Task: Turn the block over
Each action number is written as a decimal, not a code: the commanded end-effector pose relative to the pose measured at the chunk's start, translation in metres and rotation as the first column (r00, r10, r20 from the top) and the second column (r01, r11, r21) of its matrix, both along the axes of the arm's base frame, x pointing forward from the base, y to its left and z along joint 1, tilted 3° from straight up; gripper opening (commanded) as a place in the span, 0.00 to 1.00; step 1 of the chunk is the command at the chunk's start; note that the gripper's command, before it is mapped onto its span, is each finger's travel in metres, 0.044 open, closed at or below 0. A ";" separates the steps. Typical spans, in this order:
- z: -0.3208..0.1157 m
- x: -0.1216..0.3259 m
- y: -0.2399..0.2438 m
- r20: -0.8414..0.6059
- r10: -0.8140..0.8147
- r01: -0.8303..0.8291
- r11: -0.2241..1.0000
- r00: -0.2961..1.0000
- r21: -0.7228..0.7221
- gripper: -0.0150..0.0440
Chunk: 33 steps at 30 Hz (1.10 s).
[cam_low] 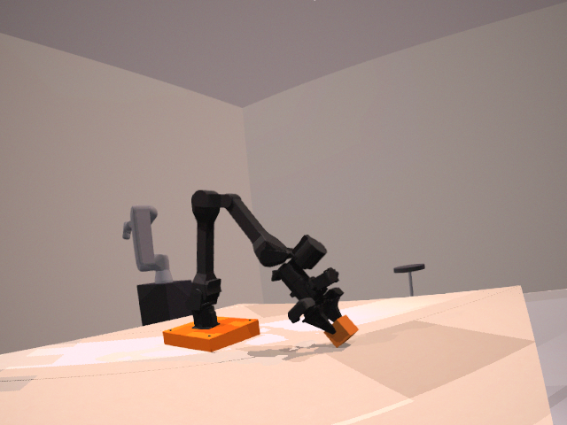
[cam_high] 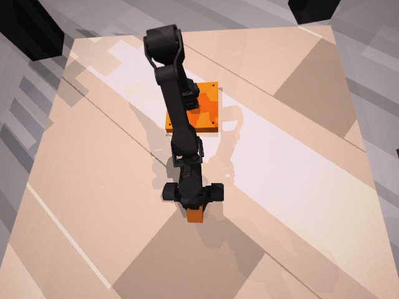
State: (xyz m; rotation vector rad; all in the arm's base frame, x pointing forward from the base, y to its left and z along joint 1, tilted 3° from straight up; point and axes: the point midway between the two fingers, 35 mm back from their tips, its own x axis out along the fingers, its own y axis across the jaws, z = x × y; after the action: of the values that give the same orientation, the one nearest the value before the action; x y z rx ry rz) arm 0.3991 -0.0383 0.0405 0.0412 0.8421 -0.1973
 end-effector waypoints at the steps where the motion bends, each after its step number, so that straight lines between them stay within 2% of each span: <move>1: -0.005 0.002 -0.001 0.051 0.005 -0.004 1.000 0.999 -0.018 0.25; 21: -0.012 -0.012 -0.001 0.338 0.028 -0.002 0.997 0.941 -0.077 0.25; 33: -0.009 -0.013 -0.001 0.372 0.031 0.000 0.996 0.928 -0.084 0.25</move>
State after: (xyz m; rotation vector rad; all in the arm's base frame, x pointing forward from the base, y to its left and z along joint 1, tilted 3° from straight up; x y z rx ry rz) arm 0.3859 -0.0386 0.0306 0.0014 0.4590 -0.1983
